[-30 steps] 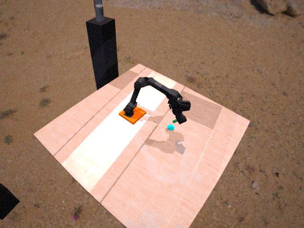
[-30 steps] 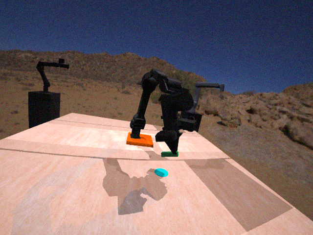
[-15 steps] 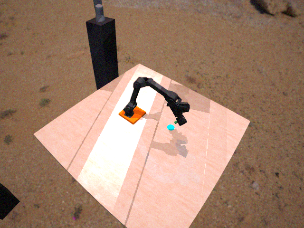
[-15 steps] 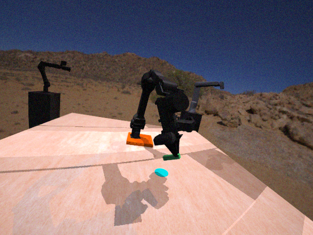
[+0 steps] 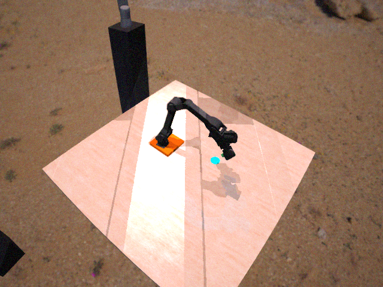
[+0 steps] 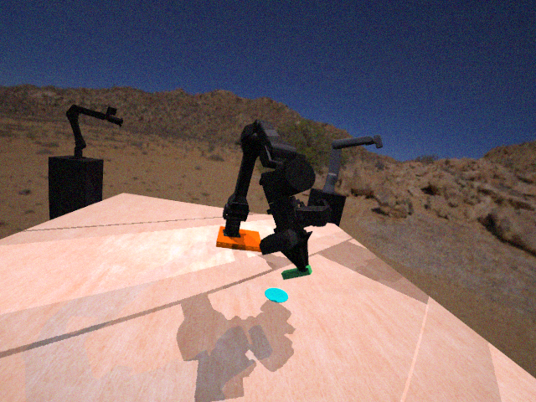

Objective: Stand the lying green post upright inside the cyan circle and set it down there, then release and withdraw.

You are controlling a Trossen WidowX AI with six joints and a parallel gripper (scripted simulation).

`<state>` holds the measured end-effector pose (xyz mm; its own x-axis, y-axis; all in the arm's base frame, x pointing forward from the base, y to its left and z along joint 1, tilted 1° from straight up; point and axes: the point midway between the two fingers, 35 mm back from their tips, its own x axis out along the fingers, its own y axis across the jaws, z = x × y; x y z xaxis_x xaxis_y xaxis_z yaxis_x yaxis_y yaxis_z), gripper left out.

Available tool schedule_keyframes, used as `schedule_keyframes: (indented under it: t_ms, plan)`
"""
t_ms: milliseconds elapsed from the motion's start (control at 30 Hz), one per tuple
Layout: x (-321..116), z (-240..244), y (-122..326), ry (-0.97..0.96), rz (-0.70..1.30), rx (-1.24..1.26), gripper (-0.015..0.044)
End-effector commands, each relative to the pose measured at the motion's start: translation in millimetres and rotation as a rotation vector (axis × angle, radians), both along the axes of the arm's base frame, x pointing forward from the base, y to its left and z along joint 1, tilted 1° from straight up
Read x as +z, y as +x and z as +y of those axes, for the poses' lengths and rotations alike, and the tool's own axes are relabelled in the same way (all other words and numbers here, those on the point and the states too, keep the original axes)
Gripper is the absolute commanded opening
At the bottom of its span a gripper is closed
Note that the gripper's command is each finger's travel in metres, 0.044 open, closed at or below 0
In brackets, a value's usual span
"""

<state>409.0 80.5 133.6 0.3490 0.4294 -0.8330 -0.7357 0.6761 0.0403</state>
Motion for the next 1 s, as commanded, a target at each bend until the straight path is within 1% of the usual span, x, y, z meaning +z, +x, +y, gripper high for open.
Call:
schedule_keyframes:
  t_ms: [0,967]
  plan:
    - [-1.9,-1.2,0.6,0.030,-0.011,-0.012,0.0023]
    - [-2.9,-6.3,9.8,0.192,-0.123,-0.042,0.0023]
